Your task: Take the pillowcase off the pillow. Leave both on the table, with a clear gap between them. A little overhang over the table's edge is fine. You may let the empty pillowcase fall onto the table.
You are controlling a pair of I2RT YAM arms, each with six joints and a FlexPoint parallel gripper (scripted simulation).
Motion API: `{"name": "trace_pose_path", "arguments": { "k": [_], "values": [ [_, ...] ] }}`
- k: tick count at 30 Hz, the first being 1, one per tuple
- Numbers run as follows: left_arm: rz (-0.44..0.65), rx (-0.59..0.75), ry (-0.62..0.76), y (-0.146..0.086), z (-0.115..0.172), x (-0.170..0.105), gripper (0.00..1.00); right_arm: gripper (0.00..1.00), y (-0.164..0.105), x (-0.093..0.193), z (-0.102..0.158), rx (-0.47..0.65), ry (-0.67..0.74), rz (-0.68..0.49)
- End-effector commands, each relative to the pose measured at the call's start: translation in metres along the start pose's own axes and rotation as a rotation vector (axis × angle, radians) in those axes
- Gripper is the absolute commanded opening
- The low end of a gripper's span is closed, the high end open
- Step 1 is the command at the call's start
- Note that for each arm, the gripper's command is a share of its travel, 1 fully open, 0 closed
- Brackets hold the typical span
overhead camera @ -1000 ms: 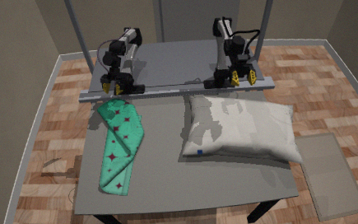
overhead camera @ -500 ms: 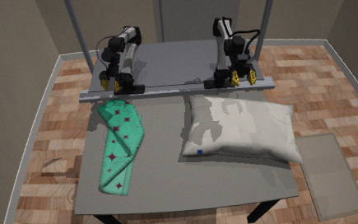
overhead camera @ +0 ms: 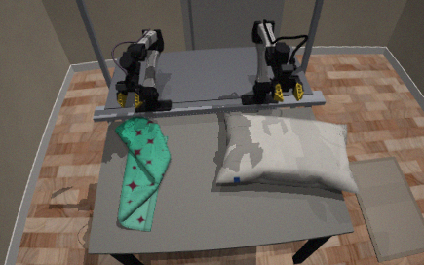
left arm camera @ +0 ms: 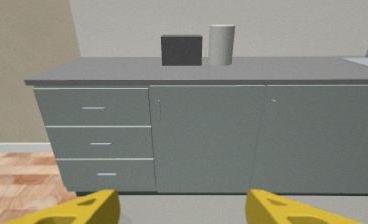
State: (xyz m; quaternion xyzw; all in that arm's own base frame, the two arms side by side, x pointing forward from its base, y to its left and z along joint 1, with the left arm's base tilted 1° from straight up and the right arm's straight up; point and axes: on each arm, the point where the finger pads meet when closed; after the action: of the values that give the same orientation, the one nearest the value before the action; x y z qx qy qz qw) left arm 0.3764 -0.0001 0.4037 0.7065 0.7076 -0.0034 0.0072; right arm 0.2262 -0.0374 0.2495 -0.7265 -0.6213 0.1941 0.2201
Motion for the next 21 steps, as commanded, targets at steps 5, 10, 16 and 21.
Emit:
{"name": "trace_pose_path", "arguments": {
  "k": [5,10,16,21],
  "values": [
    [0.012,-0.043,-0.009,-0.007,-0.014,-0.002,0.60,0.60,0.007,0.013,-0.065,-0.187,-0.018,-0.050],
    [0.017,-0.035,-0.008,-0.005,-0.011,-0.003,0.60,0.60,0.010,0.022,-0.101,-0.291,-0.032,-0.069],
    [0.010,-0.024,-0.013,-0.008,-0.009,-0.001,0.60,0.60,0.014,0.032,-0.144,-0.413,-0.043,-0.088],
    [0.011,-0.015,-0.011,-0.008,-0.006,-0.001,0.60,0.60,0.016,0.039,-0.165,-0.476,-0.046,-0.102]
  ]
}}
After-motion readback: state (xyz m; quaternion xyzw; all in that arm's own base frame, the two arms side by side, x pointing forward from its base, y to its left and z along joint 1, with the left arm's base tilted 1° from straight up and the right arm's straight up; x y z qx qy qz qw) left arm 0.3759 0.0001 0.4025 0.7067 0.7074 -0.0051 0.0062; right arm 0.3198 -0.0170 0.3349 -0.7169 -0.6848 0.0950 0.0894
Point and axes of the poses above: on each arm, the point where the finger pads meet when closed, its own y axis out along the fingers, its own x axis across the jaws, z = x × y, and after that the axes turned 1 degree about -y, right-handed
